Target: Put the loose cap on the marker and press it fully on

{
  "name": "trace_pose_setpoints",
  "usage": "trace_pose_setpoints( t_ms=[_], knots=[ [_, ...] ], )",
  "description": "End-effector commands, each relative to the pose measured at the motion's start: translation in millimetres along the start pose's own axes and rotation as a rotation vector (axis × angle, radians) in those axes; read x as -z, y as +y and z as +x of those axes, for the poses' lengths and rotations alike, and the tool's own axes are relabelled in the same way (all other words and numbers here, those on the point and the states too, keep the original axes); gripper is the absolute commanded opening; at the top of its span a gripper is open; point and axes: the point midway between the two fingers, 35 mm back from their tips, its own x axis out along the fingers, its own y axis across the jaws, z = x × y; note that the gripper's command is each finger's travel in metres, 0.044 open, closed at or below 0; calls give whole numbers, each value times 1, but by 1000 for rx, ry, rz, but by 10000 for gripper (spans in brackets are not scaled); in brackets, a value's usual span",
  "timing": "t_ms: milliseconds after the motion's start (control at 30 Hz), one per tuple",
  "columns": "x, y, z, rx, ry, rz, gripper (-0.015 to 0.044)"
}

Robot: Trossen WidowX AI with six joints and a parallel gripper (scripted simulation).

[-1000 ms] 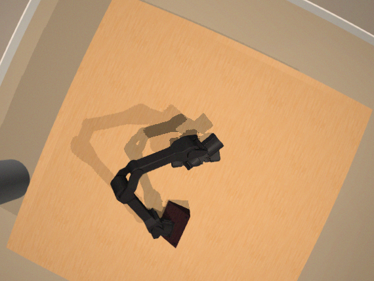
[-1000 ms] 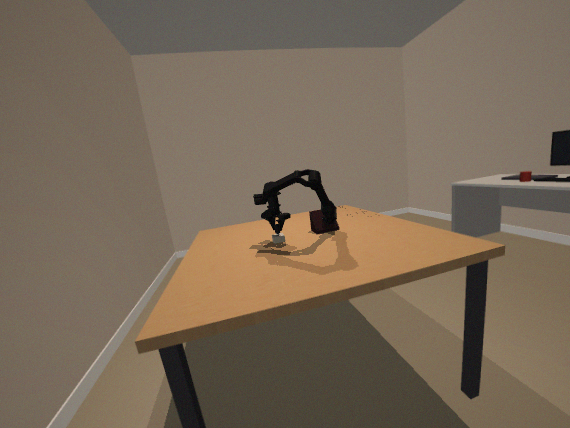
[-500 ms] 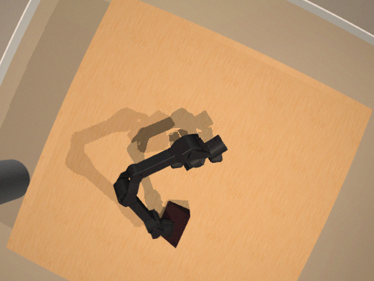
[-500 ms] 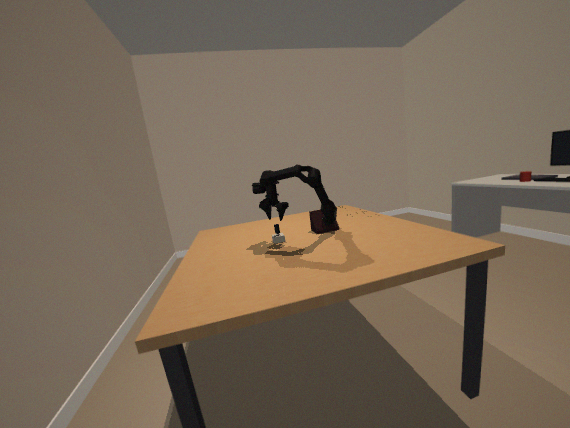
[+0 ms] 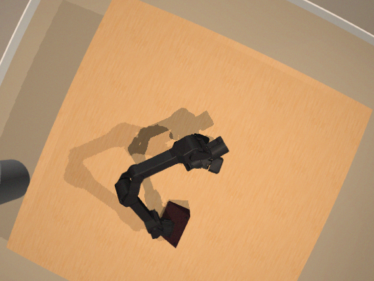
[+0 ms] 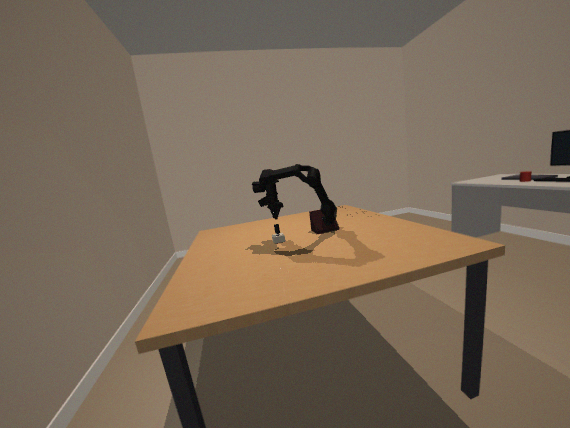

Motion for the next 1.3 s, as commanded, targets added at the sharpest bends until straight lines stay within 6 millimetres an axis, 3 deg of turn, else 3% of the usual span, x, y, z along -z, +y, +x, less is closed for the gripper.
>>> trace_pose_setpoints(
  t_ms=[0, 100, 533, 1267],
  knots=[
    [0, 0, 2, -1, 2, 75, 72],
    [0, 0, 2, -1, 2, 75, 0],
    [0, 0, 4, -1, 2, 75, 0],
    [0, 0, 34, -2, 2, 75, 0]
  ],
)
